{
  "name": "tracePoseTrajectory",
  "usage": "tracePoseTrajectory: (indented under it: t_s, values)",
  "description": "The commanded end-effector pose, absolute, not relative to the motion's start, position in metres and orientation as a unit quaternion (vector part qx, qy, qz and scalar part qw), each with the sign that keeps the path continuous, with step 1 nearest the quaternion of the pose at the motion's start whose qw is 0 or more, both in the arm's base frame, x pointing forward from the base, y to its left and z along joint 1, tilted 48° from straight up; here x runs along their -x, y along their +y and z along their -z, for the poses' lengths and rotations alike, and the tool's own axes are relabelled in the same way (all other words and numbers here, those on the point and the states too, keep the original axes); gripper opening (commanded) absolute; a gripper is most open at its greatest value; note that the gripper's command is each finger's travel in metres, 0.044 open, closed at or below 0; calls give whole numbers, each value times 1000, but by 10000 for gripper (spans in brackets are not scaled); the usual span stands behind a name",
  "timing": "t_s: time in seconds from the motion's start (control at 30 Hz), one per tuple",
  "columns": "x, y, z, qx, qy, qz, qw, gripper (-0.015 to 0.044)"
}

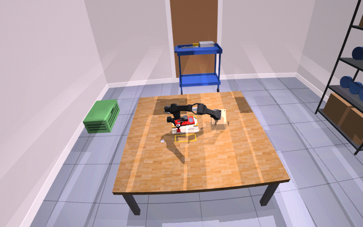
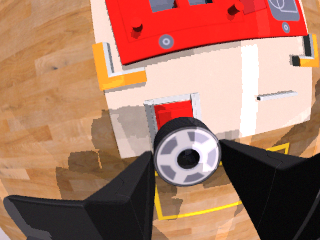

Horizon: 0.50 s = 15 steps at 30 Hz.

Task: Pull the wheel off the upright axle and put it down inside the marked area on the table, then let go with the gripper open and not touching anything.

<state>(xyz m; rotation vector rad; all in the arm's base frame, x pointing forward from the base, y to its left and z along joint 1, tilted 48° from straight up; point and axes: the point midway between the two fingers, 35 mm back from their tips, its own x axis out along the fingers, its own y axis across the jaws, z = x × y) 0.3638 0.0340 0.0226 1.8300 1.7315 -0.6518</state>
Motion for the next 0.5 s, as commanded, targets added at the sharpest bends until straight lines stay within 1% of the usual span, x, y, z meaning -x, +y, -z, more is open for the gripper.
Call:
tracePoseTrajectory:
  t_s: [0.0,0.47]
  values:
    - [-363,33,-23,-677,642,241,268,0]
    - [-363,29,-27,-677,642,241,267,0]
